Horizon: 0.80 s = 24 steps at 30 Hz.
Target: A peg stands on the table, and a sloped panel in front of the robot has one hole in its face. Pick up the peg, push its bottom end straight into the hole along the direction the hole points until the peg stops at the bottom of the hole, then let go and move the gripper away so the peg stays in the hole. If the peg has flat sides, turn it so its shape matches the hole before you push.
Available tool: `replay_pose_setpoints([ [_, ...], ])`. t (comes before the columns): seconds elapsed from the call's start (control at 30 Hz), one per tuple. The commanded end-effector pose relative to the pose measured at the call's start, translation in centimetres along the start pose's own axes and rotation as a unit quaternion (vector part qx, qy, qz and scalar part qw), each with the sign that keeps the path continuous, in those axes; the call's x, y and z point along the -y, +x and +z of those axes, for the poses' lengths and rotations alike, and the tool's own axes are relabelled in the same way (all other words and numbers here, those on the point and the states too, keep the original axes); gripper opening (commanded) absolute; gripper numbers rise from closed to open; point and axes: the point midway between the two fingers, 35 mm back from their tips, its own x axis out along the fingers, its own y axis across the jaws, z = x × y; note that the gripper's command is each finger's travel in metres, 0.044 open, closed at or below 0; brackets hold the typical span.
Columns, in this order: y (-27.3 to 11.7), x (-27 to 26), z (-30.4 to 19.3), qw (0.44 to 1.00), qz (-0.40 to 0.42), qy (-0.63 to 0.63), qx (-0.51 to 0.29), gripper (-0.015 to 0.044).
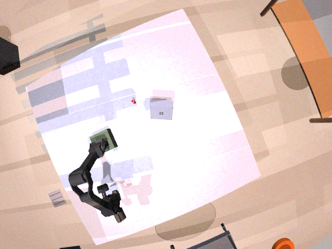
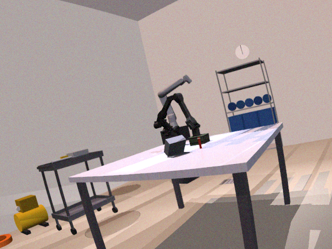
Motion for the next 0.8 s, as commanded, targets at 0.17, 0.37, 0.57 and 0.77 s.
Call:
replay_pose_setpoints([
  [0.17, -2.9, 0.6, 2.8, 0.997, -0.04, -0.061, 0.021, 0.044],
  [0.37, -4.8, 0.7, 4.8, 0.992, -0.065, -0.104, 0.034, 0.044],
  [0.57, -6.7, 0.5, 6.8, 0.984, -0.09, -0.149, 0.047, 0.044],
  [0.77, -8.4, 0.1, 8.7, 0.975, -0.112, -0.186, 0.055, 0.044],
])
